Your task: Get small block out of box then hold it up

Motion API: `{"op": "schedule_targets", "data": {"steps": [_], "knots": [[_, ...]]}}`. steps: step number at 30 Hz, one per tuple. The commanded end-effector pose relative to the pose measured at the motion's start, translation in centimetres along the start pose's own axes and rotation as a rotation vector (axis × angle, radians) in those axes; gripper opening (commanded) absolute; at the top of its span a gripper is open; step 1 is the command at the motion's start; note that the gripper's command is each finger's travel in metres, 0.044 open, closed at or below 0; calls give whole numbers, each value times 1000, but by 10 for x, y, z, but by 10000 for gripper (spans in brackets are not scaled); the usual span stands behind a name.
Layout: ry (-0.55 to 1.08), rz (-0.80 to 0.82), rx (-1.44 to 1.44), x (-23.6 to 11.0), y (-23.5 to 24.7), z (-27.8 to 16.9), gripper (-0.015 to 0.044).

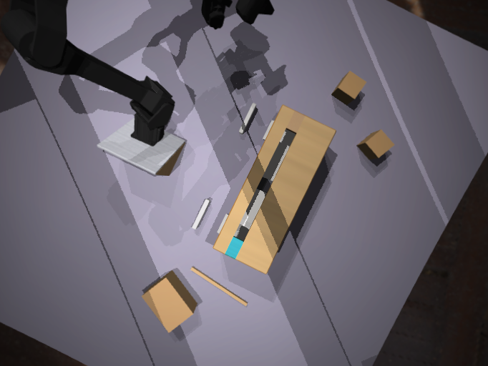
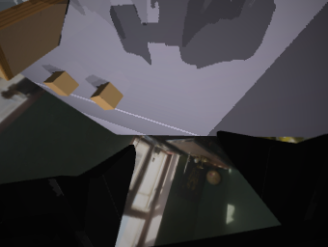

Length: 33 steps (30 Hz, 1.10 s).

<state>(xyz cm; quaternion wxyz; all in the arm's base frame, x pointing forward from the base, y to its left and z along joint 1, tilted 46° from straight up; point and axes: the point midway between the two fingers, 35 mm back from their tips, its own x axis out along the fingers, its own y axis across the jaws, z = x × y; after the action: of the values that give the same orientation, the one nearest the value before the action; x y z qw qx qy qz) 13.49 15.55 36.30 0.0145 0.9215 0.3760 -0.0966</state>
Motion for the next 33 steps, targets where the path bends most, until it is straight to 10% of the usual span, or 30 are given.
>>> {"op": "schedule_targets", "data": {"steps": [1, 18, 33], "knots": [[-3, 3, 3, 1, 0, 0, 400], [-363, 546, 804, 63, 138, 58, 400], [-658, 1079, 1917, 8, 264, 181, 400]]}}
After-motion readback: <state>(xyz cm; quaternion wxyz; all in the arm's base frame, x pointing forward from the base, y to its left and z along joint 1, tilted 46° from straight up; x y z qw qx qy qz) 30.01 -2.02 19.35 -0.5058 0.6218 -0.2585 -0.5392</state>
